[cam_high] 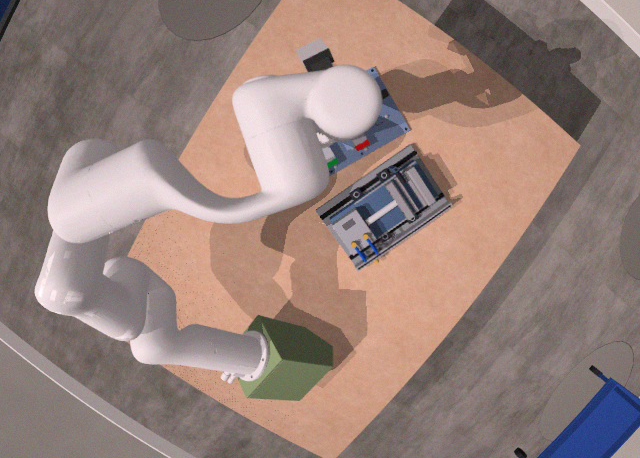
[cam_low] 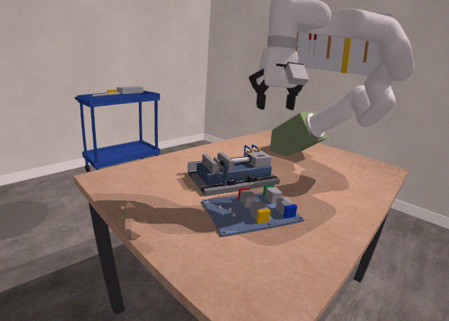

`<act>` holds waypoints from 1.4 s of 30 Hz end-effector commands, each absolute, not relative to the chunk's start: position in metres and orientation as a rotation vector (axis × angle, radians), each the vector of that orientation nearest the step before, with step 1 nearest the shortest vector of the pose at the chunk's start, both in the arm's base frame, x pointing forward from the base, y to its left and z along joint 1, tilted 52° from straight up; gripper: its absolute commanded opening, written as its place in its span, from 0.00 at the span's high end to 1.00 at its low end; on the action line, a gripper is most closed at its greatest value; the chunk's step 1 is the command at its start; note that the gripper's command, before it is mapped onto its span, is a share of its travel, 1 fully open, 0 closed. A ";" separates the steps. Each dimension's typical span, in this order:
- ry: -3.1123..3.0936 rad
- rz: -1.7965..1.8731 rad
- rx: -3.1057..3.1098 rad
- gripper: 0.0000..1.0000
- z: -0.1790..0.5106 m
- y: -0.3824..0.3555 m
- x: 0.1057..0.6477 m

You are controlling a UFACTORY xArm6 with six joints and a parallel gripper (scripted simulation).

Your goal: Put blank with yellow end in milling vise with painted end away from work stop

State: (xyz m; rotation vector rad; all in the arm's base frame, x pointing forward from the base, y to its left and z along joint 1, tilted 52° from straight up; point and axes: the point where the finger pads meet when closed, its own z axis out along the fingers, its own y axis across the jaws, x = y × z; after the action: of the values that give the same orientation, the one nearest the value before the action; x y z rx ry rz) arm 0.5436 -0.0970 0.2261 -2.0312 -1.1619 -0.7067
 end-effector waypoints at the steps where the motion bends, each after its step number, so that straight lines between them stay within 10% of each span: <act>1: -1.160 -0.709 -2.034 0.00 0.224 -0.100 0.542; 42: -1.160 -0.708 -2.034 0.00 0.228 -0.097 0.545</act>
State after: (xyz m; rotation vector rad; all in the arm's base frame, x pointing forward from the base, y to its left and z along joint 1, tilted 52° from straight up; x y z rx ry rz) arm 0.5443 -0.0962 0.2268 -2.0315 -1.1597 -0.7052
